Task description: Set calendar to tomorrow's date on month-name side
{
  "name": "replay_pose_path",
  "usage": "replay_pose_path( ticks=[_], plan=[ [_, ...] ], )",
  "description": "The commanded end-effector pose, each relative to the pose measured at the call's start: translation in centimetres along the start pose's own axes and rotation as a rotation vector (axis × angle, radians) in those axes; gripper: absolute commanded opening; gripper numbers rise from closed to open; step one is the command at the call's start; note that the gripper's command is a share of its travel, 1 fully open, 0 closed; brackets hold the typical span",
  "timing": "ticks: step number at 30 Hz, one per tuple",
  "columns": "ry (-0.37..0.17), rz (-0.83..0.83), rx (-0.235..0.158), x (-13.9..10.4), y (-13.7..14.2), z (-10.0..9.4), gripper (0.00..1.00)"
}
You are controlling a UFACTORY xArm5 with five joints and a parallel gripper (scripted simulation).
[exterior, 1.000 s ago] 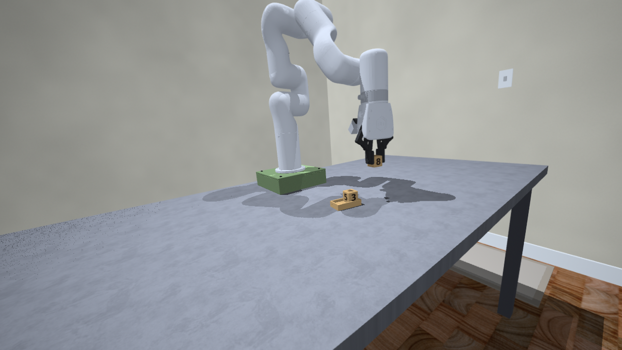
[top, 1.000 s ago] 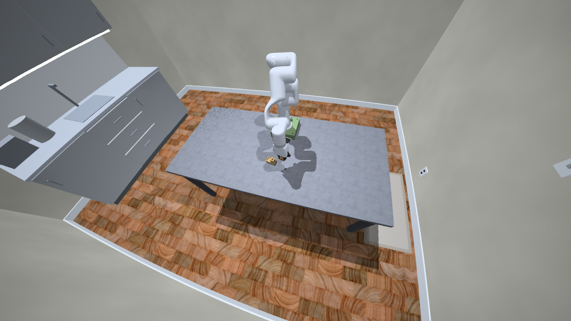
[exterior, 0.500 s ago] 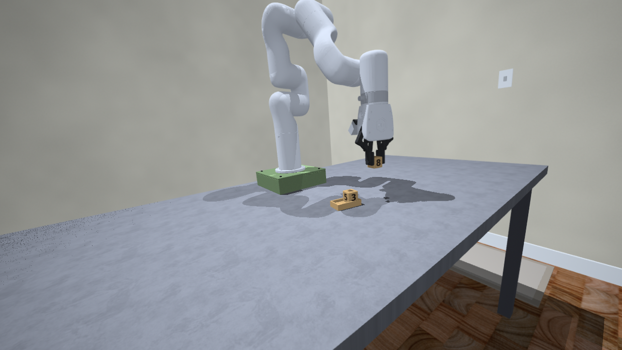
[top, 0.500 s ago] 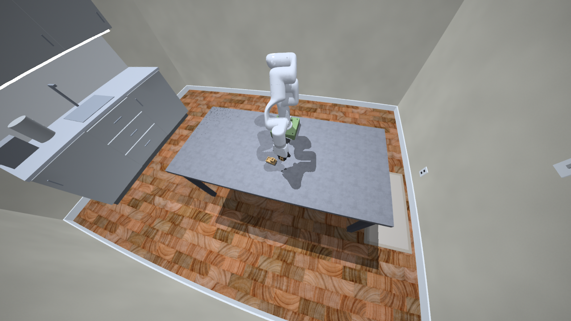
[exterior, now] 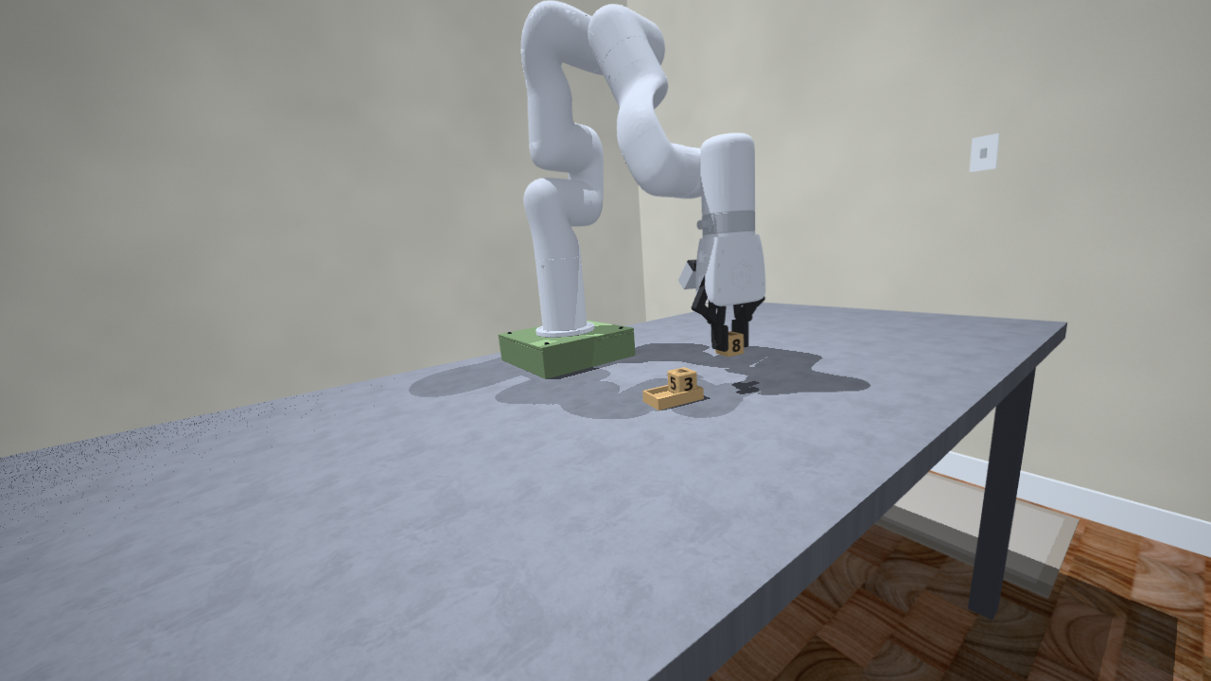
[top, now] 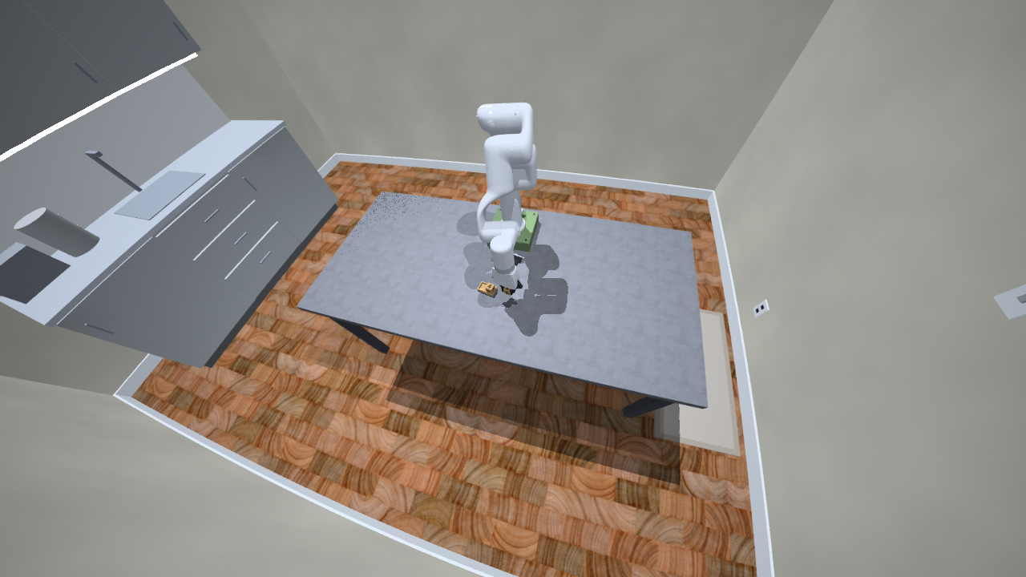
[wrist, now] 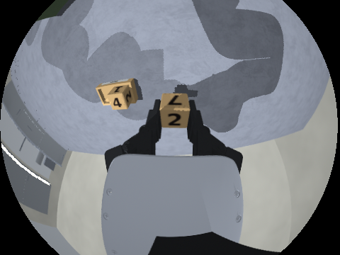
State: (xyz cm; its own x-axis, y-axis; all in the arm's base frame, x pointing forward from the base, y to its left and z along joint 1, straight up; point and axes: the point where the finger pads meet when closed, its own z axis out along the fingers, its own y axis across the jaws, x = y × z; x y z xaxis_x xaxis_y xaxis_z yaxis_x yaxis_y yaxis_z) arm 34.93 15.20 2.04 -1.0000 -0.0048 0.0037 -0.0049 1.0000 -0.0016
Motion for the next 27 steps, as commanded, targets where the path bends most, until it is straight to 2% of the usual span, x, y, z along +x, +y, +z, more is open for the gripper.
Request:
replay_pose_path(
  ticks=[1,5,10,27],
  plan=[
    [-0.002,0.000,-0.001,-0.2,0.1,2.3,0.29],
    [-0.002,0.000,-0.001,-0.2,0.1,3.7,0.29],
    [-0.002,0.000,-0.001,-0.2,0.0,4.5,0.29],
    [-0.002,0.000,-0.001,-0.2,0.0,4.6,0.29]
  ],
)
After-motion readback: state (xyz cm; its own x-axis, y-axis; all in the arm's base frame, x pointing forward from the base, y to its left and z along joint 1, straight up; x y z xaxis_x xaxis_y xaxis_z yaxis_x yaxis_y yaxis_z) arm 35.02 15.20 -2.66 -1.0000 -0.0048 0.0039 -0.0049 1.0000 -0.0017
